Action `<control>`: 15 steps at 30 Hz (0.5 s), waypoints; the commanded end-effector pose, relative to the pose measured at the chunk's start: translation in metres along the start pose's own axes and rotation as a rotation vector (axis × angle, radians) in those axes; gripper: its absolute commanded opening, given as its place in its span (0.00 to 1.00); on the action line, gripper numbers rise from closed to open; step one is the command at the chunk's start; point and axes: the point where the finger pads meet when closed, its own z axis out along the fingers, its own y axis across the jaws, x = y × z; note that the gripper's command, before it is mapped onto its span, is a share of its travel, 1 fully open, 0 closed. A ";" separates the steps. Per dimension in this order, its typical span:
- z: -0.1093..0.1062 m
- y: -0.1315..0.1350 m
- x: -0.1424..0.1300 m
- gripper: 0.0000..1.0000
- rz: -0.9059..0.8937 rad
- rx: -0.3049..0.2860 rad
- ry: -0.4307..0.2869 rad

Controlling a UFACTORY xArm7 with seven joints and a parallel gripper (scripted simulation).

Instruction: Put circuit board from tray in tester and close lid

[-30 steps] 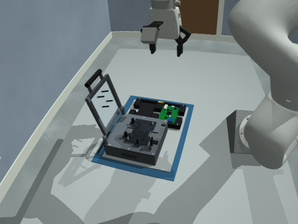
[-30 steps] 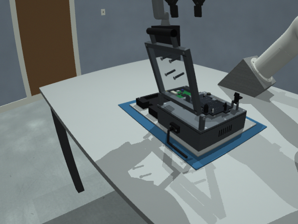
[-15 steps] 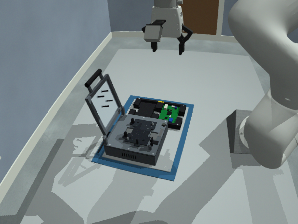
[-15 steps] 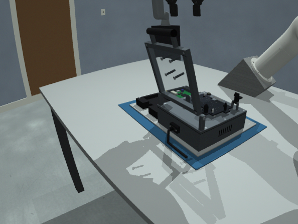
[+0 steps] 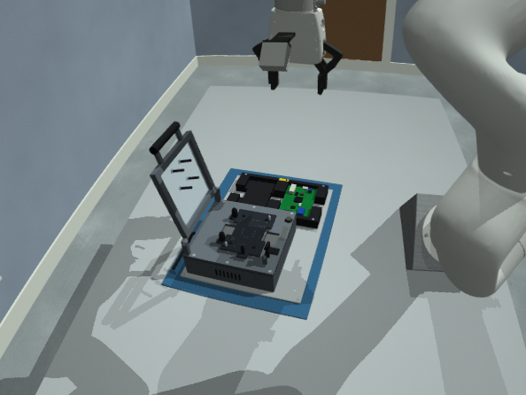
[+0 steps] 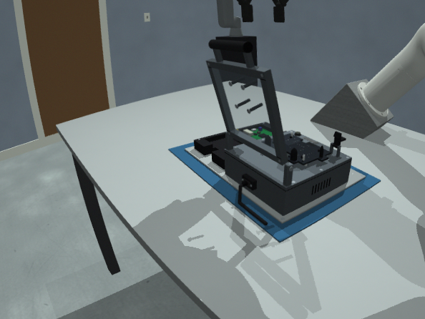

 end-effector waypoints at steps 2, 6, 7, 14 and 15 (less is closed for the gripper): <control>-0.002 0.000 -0.001 1.00 -0.002 -0.004 -0.003; -0.003 0.000 -0.003 1.00 -0.011 -0.008 -0.003; -0.003 0.000 -0.003 1.00 -0.011 -0.008 -0.003; -0.003 -0.001 -0.004 1.00 -0.017 -0.010 -0.002; -0.003 -0.001 -0.004 1.00 -0.017 -0.010 -0.002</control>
